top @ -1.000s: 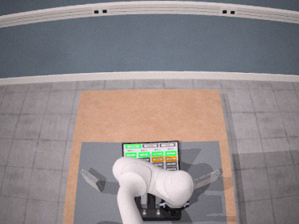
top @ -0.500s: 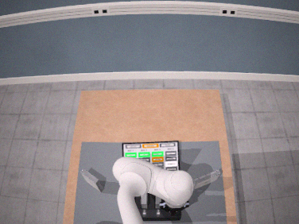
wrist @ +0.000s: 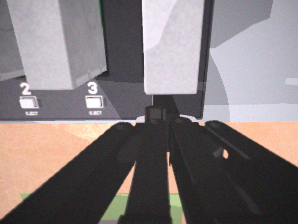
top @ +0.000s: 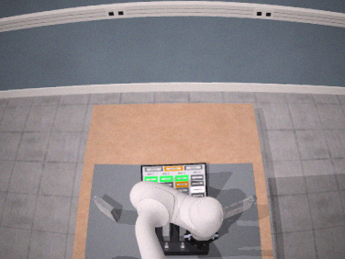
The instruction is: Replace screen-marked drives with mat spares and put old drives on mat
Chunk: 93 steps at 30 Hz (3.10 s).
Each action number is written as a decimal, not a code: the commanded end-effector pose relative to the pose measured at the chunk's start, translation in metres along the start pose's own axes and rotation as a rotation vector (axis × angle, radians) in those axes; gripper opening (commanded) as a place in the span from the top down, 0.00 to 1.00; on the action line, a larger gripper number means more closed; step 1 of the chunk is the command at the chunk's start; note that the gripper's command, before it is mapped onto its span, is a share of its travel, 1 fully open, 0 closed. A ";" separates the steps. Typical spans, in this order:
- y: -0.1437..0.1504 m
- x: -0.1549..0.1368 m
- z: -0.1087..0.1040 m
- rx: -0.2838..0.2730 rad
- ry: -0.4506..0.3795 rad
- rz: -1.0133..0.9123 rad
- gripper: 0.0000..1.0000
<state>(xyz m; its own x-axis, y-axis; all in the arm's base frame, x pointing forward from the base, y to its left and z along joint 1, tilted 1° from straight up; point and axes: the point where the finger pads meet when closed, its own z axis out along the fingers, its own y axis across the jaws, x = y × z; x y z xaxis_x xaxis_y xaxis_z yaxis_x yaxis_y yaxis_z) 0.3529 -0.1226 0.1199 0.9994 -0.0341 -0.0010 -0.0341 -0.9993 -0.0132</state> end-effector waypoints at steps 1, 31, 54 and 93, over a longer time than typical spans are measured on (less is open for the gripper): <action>0.000 0.000 -0.002 0.000 0.001 0.000 0.90; 0.000 0.000 -0.047 0.000 0.001 0.000 0.90; 0.000 0.000 -0.108 0.000 0.001 0.000 0.90; 0.000 0.080 -0.108 0.031 0.004 1.353 0.11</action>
<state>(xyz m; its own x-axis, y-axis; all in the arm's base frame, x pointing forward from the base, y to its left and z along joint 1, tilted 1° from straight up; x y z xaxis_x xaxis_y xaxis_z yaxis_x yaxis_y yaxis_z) 0.4306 -0.1272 0.2277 0.4056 -0.9131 -0.0410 -0.9132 -0.4029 -0.0620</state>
